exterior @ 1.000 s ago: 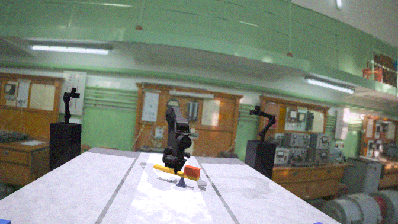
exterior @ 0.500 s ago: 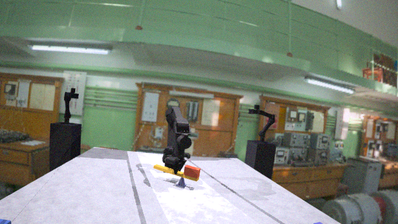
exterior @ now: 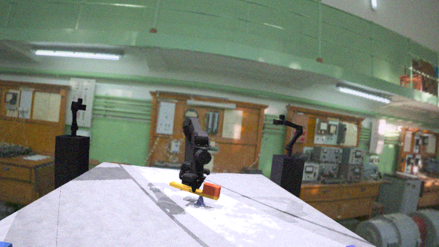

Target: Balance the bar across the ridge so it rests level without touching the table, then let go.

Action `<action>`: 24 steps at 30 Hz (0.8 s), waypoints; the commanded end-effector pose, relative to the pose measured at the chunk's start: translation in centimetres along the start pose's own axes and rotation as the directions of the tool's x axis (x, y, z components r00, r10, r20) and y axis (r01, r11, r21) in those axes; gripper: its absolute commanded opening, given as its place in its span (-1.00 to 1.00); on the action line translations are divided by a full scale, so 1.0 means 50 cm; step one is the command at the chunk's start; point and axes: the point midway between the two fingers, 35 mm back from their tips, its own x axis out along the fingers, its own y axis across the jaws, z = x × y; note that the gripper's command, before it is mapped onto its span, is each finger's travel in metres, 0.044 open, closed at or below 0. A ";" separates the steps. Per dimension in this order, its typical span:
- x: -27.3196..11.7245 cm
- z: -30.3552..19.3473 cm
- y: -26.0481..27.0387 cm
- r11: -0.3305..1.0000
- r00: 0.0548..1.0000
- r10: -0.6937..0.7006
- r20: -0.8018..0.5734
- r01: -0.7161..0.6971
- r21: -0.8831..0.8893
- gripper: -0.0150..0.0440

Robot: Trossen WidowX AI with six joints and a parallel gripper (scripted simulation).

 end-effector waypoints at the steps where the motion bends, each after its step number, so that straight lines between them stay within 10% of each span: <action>1: 0.001 -0.002 0.000 1.000 1.000 -0.001 -0.003 0.001 -0.003 -0.49; 24: 0.005 -0.002 0.000 1.000 1.000 -0.001 -0.003 0.001 -0.003 -0.49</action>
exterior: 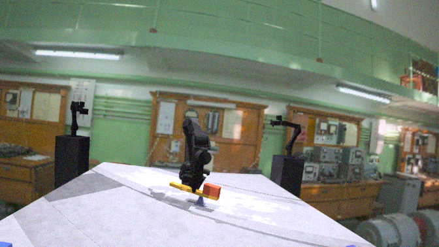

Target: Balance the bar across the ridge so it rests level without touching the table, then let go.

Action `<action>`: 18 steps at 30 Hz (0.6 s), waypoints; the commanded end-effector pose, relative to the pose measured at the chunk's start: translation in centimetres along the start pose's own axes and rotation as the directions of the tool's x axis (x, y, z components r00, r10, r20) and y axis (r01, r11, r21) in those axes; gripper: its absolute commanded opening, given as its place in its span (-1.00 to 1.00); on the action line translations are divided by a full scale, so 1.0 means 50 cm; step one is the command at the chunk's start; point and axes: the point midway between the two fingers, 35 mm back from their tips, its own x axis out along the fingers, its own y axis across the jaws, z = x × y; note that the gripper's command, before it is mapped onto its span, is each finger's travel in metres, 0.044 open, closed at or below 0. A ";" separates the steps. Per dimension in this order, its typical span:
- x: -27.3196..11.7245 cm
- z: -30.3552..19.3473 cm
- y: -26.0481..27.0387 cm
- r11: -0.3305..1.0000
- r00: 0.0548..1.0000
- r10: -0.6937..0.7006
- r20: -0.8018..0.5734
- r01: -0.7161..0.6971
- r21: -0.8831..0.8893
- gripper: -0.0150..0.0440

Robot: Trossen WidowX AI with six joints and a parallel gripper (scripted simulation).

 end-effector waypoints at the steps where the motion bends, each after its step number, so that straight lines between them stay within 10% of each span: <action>1: 0.002 -0.001 0.000 1.000 1.000 -0.002 -0.003 0.002 -0.002 -0.49; 18: 0.004 -0.001 -0.001 1.000 1.000 -0.002 -0.003 0.002 -0.002 -0.49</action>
